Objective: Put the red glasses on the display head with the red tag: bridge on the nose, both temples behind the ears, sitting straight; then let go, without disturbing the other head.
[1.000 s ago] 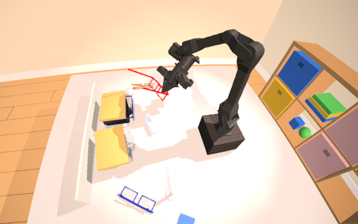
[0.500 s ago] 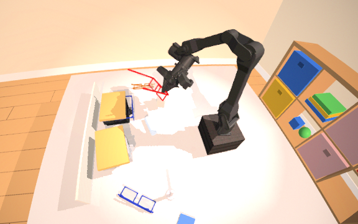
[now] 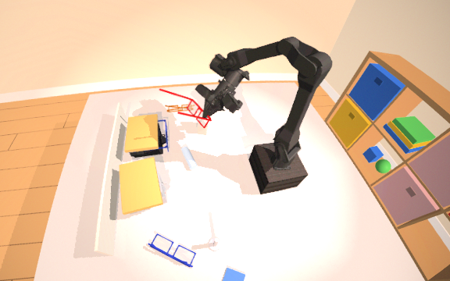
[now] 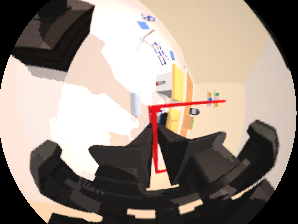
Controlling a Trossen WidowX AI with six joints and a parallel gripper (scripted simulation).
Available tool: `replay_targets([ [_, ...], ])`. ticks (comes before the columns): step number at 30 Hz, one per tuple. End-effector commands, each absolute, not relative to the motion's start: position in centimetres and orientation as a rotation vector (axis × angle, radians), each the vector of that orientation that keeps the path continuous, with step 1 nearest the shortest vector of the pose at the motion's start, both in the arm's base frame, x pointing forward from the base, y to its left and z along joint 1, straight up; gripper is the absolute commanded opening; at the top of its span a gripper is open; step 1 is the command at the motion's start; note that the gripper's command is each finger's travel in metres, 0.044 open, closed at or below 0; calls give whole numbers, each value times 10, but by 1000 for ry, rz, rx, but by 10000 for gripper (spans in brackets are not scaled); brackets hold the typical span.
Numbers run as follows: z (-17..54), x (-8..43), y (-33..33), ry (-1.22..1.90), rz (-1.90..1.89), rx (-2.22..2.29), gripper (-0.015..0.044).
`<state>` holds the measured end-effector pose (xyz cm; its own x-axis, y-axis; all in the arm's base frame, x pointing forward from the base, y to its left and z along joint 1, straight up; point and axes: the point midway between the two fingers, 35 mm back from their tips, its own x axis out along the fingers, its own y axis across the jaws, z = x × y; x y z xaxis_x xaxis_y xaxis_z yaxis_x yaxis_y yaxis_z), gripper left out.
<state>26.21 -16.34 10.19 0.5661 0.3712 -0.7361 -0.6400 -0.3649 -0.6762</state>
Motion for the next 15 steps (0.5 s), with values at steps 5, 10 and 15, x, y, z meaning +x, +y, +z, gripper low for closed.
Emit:
replay_targets([
  [5, 93, 269, -133, 294, 1181, -1543, 0],
  [10, 87, 272, -113, 351, 1248, -1489, 0],
  [15, 81, 274, -93, 416, 1306, -1443, 0],
])
